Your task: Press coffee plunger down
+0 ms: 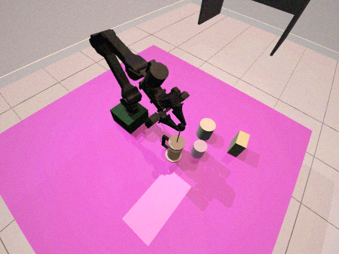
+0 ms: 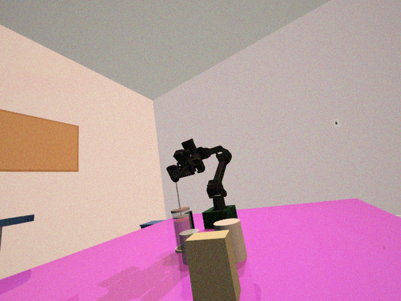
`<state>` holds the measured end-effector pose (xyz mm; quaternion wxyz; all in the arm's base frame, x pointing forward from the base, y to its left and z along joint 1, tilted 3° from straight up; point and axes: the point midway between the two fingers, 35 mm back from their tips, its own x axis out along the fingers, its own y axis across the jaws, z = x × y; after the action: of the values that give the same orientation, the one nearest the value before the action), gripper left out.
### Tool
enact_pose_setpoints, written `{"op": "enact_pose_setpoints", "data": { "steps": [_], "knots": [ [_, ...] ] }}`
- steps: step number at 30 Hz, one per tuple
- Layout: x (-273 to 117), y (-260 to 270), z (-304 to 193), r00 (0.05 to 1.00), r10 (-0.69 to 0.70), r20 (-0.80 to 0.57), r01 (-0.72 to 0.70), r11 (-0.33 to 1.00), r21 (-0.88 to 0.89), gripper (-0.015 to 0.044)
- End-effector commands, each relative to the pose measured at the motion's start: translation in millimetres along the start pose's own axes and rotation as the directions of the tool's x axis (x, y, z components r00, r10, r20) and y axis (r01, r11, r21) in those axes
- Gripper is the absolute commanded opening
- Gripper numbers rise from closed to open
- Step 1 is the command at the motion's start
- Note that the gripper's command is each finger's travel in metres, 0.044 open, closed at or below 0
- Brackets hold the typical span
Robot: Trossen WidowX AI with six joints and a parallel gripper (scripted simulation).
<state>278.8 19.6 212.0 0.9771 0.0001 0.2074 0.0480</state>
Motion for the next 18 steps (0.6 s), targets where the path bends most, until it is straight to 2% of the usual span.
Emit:
{"op": "enact_pose_setpoints", "data": {
  "steps": [1, 18],
  "knots": [
    [8, 0, -17, 0.999, -0.002, -0.04, 0.002, 1.0, 0.007, 0.0124],
    [25, 0, -39, 0.999, -0.002, -0.039, 0.002, 1.0, 0.007, 0.0124]
  ]
}}
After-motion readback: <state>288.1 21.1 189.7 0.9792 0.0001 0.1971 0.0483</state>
